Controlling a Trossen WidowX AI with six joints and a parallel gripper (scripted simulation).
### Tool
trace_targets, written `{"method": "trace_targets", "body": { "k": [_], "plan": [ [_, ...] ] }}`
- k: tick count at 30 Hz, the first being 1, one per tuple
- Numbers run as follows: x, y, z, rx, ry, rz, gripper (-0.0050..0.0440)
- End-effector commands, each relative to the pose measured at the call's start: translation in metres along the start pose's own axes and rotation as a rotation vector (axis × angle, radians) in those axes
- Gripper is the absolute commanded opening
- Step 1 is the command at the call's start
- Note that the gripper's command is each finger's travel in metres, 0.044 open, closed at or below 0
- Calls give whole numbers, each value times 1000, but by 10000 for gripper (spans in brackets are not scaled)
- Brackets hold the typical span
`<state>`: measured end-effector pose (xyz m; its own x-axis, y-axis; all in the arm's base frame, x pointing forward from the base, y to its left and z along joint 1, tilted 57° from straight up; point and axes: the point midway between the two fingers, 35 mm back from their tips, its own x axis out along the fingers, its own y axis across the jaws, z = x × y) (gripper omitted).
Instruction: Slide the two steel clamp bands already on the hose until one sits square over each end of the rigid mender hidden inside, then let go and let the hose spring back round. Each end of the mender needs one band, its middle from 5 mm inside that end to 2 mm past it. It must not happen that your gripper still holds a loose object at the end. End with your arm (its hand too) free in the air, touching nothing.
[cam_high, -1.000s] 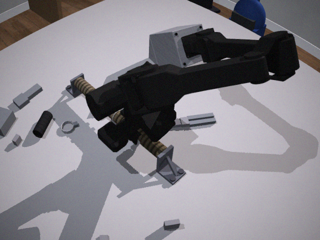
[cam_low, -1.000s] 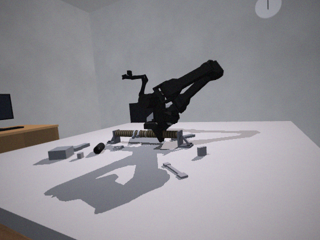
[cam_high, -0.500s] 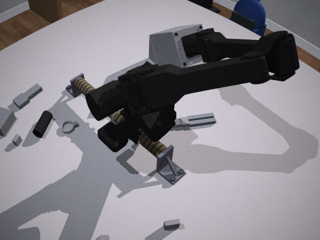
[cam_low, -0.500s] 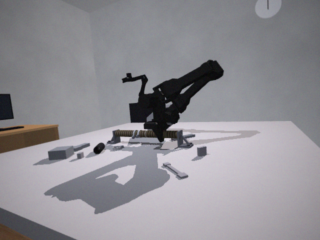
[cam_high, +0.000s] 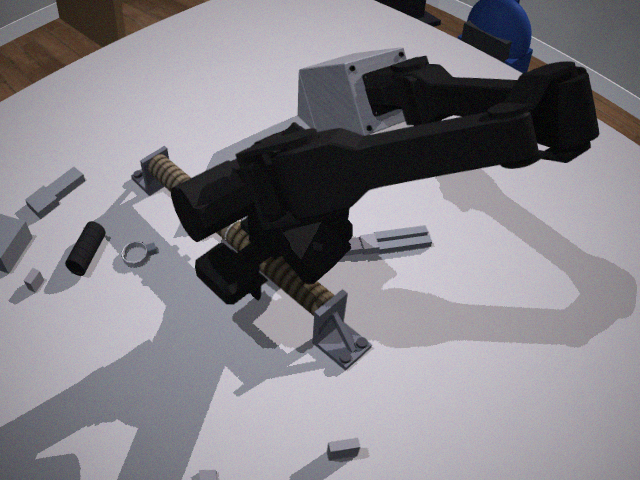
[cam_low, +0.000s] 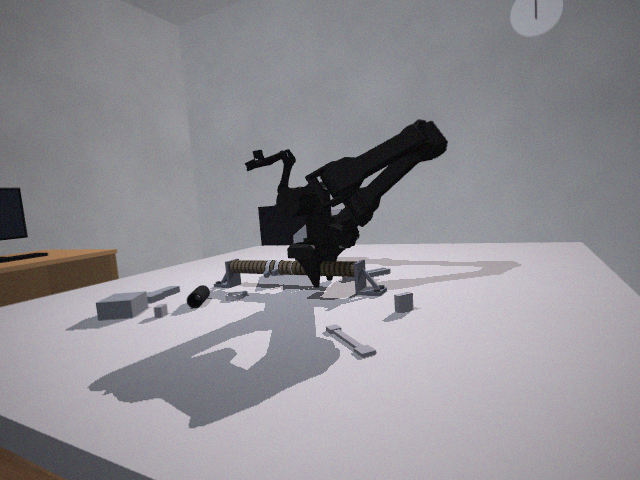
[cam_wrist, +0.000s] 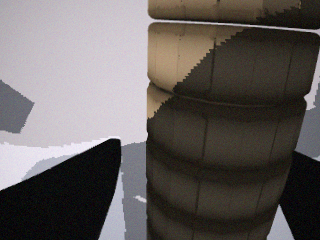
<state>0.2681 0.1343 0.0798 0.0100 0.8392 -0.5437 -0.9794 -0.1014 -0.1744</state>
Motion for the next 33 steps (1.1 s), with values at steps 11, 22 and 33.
{"method": "trace_targets", "body": {
  "k": [11, 22, 33],
  "plan": [
    [-42, 0, -11, 1, -1, -1, 440],
    [-45, 0, -11, 1, -3, -1, 440],
    [0, 0, -11, 1, -3, -1, 440]
  ]
}}
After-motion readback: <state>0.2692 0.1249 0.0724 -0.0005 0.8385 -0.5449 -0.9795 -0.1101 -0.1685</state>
